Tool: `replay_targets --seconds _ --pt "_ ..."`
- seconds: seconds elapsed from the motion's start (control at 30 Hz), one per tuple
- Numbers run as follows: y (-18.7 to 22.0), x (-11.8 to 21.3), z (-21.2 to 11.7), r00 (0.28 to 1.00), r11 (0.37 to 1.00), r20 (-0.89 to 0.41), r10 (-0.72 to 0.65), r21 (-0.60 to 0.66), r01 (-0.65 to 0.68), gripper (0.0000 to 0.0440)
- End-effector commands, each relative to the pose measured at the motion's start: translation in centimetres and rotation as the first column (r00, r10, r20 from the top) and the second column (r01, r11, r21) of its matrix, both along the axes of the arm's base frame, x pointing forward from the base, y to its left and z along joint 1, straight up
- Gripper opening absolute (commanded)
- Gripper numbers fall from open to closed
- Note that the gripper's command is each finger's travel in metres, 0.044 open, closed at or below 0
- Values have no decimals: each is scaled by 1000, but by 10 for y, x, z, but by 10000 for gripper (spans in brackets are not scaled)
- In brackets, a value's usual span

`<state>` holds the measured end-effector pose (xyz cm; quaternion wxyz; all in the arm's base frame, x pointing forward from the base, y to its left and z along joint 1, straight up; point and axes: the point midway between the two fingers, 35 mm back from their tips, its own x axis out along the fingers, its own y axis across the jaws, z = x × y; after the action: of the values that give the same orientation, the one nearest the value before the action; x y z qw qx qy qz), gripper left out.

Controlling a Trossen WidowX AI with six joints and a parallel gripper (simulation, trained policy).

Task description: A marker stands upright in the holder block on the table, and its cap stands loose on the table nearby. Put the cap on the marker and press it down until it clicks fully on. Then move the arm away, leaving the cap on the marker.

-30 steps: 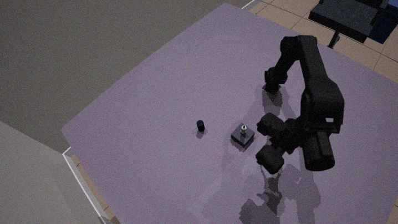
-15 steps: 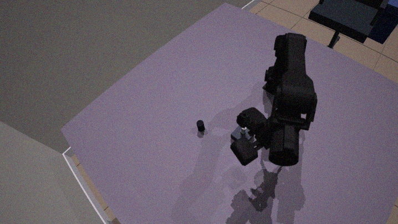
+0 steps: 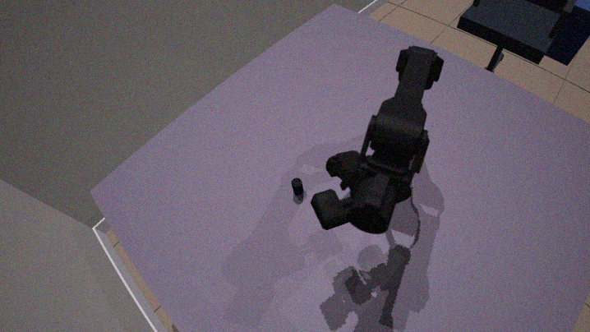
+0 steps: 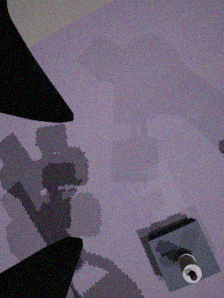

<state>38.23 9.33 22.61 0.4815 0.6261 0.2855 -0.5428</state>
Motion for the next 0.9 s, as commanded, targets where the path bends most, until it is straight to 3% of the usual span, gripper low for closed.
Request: replay_targets --seconds 0.0,0.87 --pt "-8 2 1 999 999 -2 -35 23 35 327" --pt "-78 15 -12 962 956 -71 -264 114 271 325"
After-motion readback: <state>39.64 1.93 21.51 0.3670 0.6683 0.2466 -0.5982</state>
